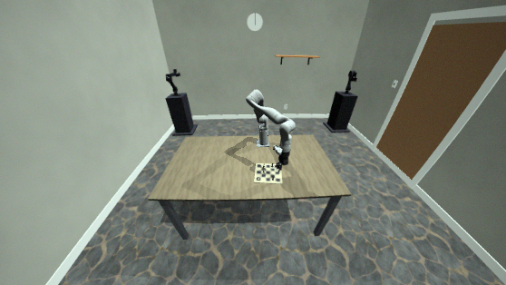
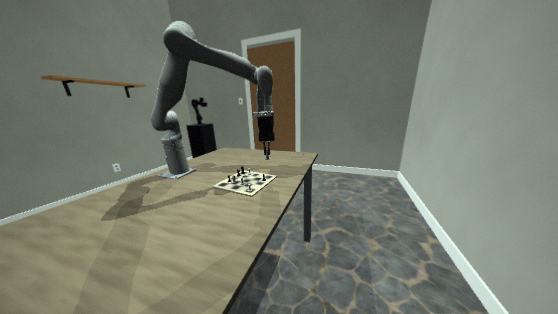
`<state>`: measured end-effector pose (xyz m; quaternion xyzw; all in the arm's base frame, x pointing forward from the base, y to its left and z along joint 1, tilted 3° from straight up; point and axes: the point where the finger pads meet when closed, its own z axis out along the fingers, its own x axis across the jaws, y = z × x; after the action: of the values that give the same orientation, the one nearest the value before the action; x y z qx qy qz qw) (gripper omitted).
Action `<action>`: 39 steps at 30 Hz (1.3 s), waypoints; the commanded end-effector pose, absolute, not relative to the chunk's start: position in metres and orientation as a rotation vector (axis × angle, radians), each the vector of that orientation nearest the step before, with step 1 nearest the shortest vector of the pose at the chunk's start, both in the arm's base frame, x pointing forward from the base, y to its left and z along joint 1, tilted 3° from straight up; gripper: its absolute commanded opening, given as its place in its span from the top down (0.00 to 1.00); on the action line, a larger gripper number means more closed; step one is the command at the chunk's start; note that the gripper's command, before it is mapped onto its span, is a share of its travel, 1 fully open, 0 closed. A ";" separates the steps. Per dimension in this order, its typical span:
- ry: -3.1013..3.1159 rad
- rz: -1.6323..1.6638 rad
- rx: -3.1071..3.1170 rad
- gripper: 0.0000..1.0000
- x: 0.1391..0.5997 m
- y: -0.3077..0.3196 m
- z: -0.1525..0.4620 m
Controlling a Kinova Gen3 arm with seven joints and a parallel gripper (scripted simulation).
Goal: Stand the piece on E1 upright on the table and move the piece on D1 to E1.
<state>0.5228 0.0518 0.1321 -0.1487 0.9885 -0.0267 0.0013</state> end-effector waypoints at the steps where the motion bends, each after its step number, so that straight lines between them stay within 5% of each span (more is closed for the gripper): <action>1: 3.103 -0.084 -0.482 1.00 0.522 0.051 0.135; 27: 3.107 -0.084 -0.462 1.00 0.520 0.054 0.135; 39: 3.136 -0.083 -0.011 1.00 0.496 0.106 0.127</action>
<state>0.5008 0.0863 0.1264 -0.0245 0.9993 -0.0263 -0.0041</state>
